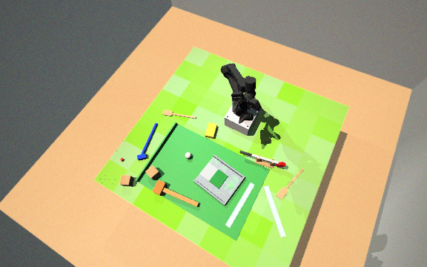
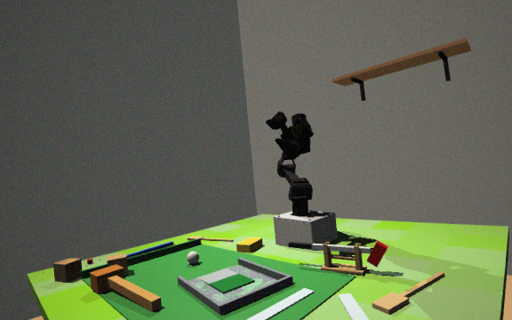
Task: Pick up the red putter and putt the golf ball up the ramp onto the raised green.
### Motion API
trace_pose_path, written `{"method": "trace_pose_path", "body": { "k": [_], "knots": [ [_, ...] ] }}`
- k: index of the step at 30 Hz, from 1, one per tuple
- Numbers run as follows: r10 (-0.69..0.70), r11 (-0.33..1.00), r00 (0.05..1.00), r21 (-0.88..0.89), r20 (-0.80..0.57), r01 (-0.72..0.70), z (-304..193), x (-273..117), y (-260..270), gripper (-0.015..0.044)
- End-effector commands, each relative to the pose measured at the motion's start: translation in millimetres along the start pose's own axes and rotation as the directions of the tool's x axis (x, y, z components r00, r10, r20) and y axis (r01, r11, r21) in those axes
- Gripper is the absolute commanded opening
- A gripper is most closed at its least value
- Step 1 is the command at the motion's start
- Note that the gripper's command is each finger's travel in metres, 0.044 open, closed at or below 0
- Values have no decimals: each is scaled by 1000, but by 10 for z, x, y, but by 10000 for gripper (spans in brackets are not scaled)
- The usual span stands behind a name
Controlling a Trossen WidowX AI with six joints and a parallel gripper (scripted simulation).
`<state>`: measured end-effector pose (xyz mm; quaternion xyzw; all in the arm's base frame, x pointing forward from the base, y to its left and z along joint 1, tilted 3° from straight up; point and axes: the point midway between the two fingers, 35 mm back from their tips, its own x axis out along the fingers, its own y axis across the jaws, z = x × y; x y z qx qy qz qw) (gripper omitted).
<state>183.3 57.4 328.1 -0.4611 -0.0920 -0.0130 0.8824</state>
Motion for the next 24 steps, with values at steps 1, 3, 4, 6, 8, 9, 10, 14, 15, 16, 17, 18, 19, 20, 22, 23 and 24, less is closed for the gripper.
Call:
{"method": "trace_pose_path", "body": {
  "k": [1,3,4,6,8,9,10,14,15,16,17,18,19,20,22,23,24],
  "knots": [
    [7,1000,1000,-9,1,-7,9,10,16,426],
    [64,995,998,-76,6,-63,68,89,148,440],
    [110,986,994,-126,5,-109,104,148,257,440],
    [208,955,978,-215,-5,-204,149,260,488,440],
    [309,907,951,-291,-29,-304,158,360,733,440],
    [360,878,932,-322,-45,-355,150,404,859,440],
    [411,844,909,-349,-63,-406,134,444,986,440],
    [606,675,781,-422,-149,-604,4,544,1493,440],
    [650,627,740,-429,-173,-651,-43,555,1617,440],
    [692,576,695,-430,-196,-695,-95,560,1738,440],
    [731,523,646,-427,-220,-738,-150,559,1856,440],
    [768,469,593,-420,-242,-777,-209,552,1970,440],
    [801,413,538,-408,-262,-814,-270,539,2081,440],
    [831,357,480,-391,-281,-848,-333,520,2187,440],
    [882,244,356,-347,-309,-906,-457,465,2388,440],
    [902,187,291,-319,-319,-929,-519,430,2481,440],
    [919,131,225,-289,-325,-948,-580,391,2569,440]
  ]
}}
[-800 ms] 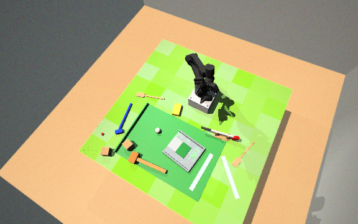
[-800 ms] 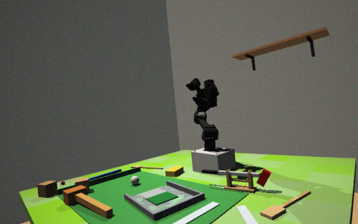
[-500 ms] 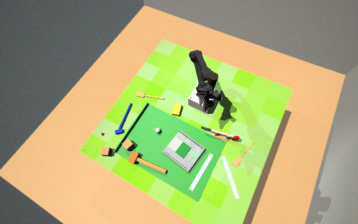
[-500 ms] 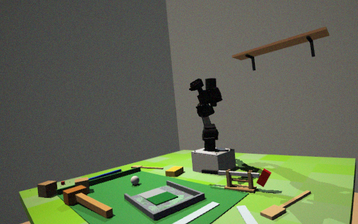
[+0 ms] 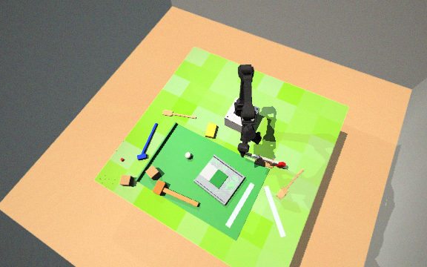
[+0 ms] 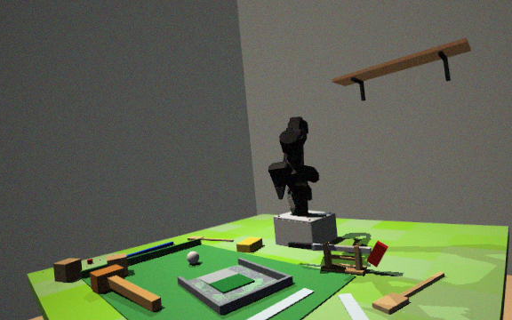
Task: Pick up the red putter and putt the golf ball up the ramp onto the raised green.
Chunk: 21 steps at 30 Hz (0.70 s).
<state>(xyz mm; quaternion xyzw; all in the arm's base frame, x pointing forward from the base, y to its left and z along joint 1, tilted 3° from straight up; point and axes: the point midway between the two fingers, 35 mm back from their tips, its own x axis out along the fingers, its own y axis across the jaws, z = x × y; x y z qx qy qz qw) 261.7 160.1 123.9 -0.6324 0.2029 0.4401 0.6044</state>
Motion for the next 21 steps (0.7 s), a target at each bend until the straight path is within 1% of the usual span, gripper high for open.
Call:
{"method": "trace_pose_path", "body": {
  "k": [1,5,7,13,18,21],
  "knots": [
    [241,970,969,25,59,-242,-33,293,285,440],
    [469,871,869,77,156,-484,-60,523,613,440],
    [530,827,825,97,195,-554,-32,570,726,440],
    [537,821,819,99,200,-563,-21,585,751,440],
    [537,821,819,99,201,-563,-24,753,874,440],
    [537,821,819,99,201,-563,-20,762,884,440]
  ]
}}
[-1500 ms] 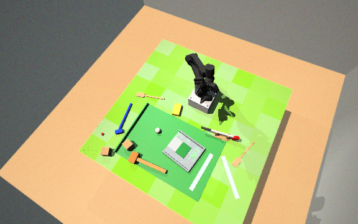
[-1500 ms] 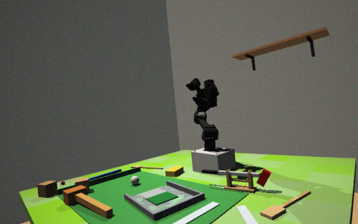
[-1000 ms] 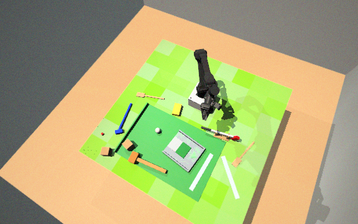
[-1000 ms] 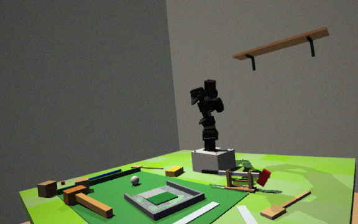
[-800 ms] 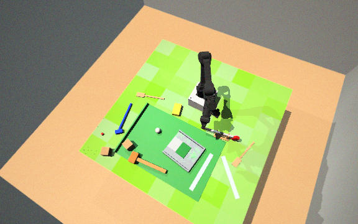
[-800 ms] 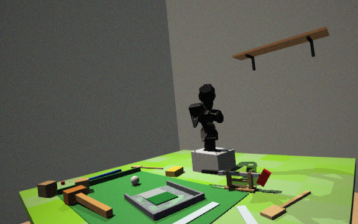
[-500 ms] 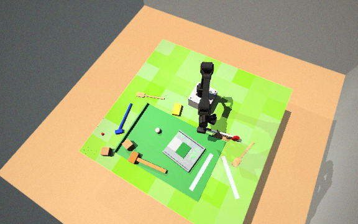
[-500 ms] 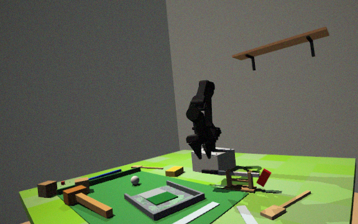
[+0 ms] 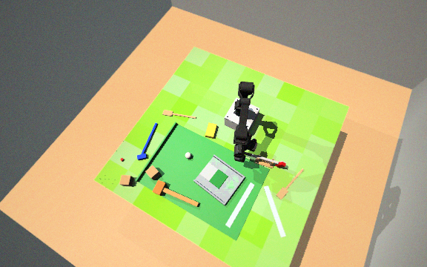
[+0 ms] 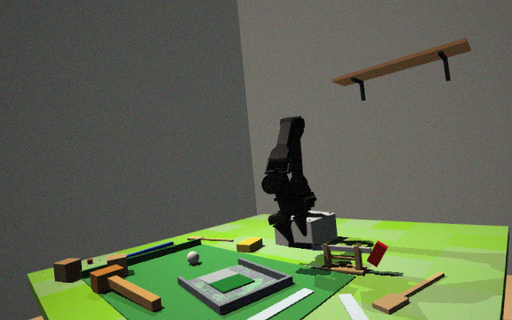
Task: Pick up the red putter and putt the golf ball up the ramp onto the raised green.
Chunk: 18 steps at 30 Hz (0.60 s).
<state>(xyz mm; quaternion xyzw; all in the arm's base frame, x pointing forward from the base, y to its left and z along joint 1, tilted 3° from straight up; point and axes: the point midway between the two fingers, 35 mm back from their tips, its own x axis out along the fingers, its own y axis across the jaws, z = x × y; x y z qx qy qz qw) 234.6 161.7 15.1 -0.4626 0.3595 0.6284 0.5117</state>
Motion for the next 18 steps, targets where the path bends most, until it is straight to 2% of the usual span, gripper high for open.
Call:
{"method": "trace_pose_path", "body": {
  "k": [1,6,18],
  "knots": [
    [3,1000,1000,4,5,-3,-5,58,14,440],
    [3,1000,1000,4,5,-3,-58,259,17,440],
    [3,1000,1000,4,5,-3,-86,368,16,440]
  ]
}}
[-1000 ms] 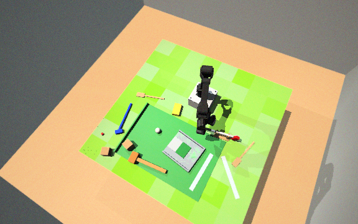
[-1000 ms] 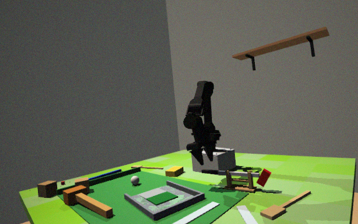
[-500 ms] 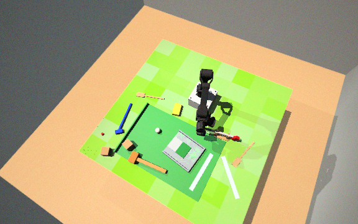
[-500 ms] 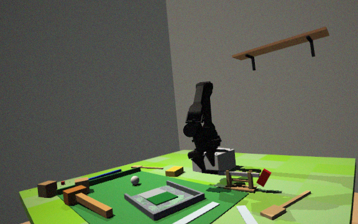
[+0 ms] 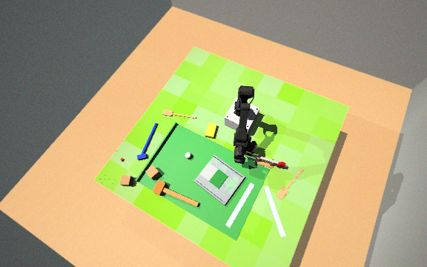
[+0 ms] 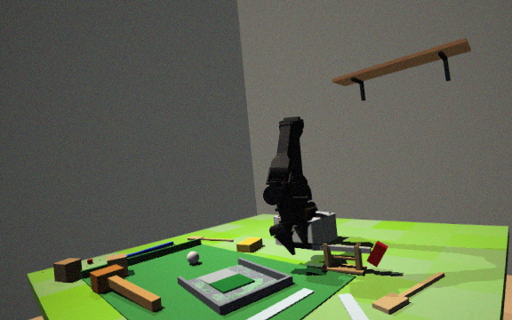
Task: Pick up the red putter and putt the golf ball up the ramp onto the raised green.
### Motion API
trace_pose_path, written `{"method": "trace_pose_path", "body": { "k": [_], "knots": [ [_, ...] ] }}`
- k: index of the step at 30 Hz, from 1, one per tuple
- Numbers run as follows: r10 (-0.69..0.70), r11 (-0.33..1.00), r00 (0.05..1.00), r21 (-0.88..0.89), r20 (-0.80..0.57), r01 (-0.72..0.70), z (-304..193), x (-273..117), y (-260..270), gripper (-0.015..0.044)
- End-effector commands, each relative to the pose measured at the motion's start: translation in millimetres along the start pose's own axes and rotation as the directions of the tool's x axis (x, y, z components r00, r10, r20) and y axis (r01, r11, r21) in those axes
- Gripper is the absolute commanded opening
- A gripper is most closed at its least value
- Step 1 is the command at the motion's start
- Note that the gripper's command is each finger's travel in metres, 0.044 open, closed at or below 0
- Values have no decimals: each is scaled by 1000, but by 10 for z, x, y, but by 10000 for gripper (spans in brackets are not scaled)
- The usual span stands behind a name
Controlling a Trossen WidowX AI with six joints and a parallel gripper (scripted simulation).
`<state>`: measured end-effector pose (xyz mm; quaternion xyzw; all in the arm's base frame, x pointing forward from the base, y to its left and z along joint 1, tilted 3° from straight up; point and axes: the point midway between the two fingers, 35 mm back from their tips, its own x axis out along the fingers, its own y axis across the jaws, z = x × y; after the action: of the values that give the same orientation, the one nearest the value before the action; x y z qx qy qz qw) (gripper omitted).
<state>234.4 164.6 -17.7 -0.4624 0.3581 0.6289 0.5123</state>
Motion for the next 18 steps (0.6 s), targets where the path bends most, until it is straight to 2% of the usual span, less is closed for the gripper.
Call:
{"method": "trace_pose_path", "body": {
  "k": [1,10,18],
  "knots": [
    [4,1000,1000,5,2,-4,-14,63,14,440],
    [5,1000,1000,6,2,-5,-46,179,19,440],
    [2,1000,1000,1,0,-2,-40,147,6,230]
  ]
}}
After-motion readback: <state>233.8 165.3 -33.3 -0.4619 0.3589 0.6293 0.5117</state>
